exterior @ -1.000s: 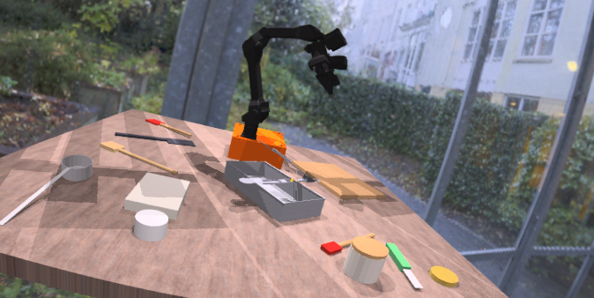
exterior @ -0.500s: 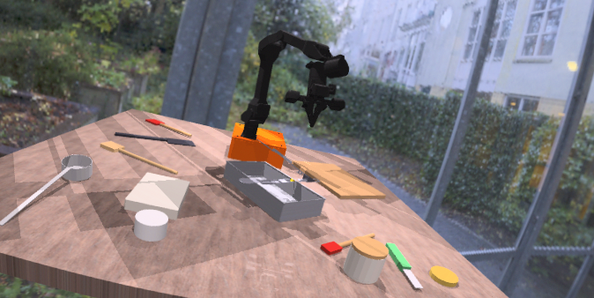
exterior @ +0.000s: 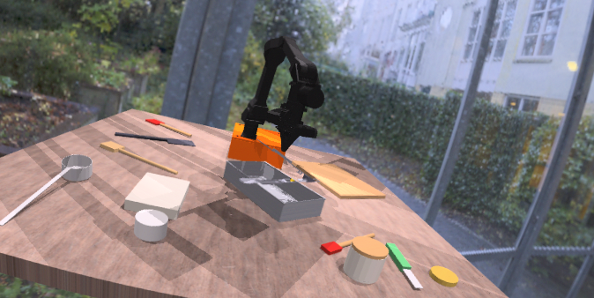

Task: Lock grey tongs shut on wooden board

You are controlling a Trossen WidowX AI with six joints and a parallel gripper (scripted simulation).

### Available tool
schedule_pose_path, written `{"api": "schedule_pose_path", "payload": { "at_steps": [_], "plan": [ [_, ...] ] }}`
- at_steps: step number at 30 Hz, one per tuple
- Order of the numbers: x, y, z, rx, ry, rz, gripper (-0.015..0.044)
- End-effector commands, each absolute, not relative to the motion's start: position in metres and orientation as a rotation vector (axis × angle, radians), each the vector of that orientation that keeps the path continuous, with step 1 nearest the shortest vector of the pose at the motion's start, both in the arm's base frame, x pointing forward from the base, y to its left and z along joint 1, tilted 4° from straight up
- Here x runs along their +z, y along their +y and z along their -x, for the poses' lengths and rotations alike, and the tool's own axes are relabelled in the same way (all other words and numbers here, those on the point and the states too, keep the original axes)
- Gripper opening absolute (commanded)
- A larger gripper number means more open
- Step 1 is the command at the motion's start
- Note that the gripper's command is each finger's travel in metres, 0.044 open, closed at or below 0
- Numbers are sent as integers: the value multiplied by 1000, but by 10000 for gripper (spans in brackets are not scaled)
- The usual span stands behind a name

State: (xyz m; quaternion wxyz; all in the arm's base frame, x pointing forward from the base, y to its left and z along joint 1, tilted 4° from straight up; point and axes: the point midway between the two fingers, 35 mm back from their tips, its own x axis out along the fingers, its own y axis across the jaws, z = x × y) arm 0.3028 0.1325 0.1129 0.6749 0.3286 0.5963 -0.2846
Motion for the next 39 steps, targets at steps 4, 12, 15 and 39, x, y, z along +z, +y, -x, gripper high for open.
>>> {"api": "schedule_pose_path", "payload": {
  "at_steps": [4,12,15,39],
  "plan": [
    [109,130,-303,-689,1349,-792,-150],
    [106,130,-303,-689,1349,-792,-150],
    [102,131,-304,-688,1349,-791,-150],
    [63,132,-309,-688,1350,-788,-150]
  ]
}}
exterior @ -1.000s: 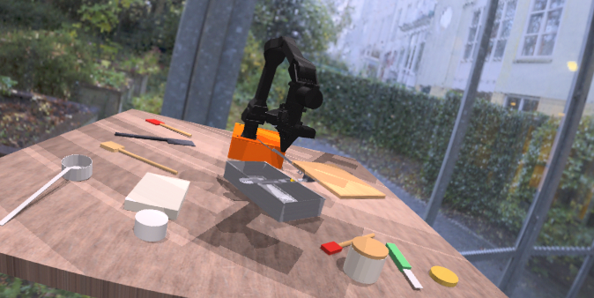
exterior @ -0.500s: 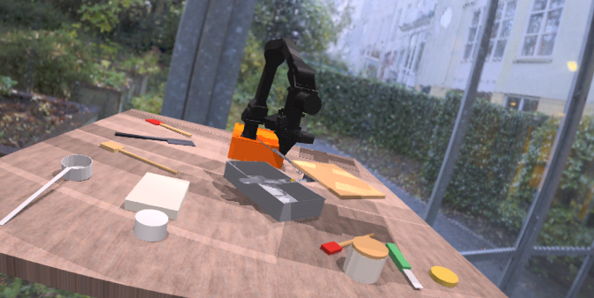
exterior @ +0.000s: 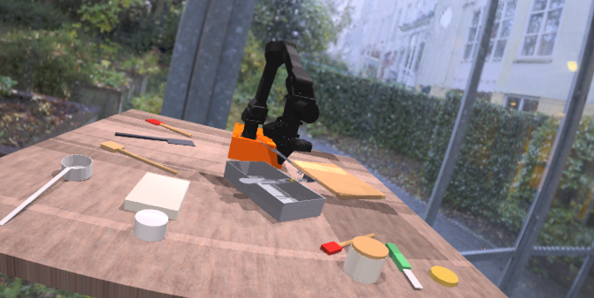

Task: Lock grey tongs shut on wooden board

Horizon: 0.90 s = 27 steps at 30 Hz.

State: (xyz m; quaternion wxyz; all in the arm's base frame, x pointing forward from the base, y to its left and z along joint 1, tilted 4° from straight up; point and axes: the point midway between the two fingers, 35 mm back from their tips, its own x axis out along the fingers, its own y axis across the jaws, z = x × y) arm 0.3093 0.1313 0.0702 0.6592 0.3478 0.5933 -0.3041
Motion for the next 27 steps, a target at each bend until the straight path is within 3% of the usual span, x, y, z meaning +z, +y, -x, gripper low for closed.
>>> {"api": "schedule_pose_path", "payload": {
  "at_steps": [1,27],
  "plan": [
    [62,132,-309,-688,1350,-787,-150],
    [51,139,-321,-687,1350,-787,-150]
  ]
}}
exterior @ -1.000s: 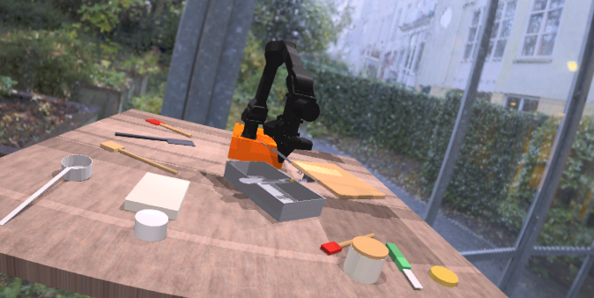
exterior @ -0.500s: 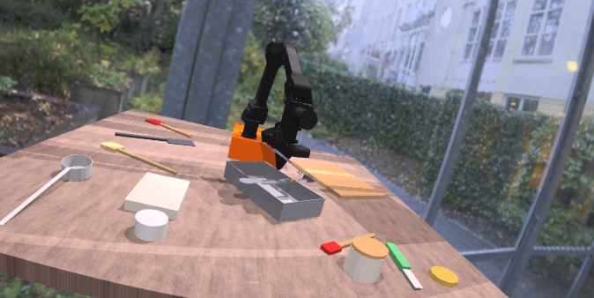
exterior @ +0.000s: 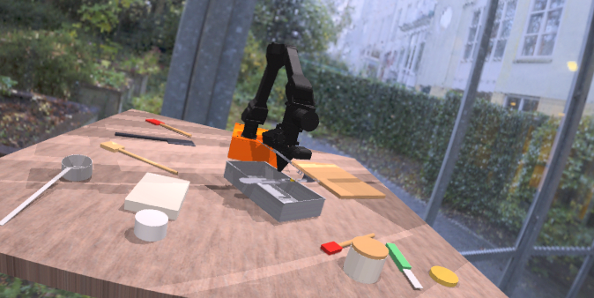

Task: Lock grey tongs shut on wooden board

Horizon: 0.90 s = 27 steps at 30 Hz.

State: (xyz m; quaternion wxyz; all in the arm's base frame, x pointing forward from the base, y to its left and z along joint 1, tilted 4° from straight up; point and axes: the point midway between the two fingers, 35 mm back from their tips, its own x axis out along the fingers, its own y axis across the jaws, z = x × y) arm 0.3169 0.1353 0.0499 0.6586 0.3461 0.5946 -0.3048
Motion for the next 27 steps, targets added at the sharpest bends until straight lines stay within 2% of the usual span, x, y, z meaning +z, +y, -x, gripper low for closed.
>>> {"api": "schedule_pose_path", "payload": {
  "at_steps": [1,27],
  "plan": [
    [51,140,-322,-687,1350,-787,-150],
    [57,161,-353,-684,1348,-789,-150]
  ]
}}
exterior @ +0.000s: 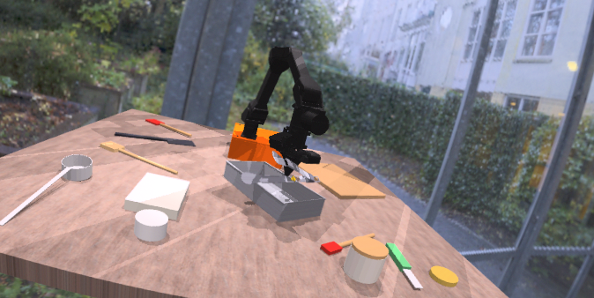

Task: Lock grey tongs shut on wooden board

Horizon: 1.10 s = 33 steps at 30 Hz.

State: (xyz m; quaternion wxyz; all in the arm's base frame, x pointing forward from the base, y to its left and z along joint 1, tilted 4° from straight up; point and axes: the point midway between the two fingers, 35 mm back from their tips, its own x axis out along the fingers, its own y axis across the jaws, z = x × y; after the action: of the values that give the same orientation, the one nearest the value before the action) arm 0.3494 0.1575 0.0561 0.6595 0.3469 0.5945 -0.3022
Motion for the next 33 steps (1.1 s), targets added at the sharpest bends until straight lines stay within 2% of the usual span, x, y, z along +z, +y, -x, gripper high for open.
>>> {"api": "schedule_pose_path", "payload": {
  "at_steps": [1,33],
  "plan": [
    [57,162,-354,-684,1348,-789,-150],
    [58,179,-376,-680,1347,-788,-150]
  ]
}}
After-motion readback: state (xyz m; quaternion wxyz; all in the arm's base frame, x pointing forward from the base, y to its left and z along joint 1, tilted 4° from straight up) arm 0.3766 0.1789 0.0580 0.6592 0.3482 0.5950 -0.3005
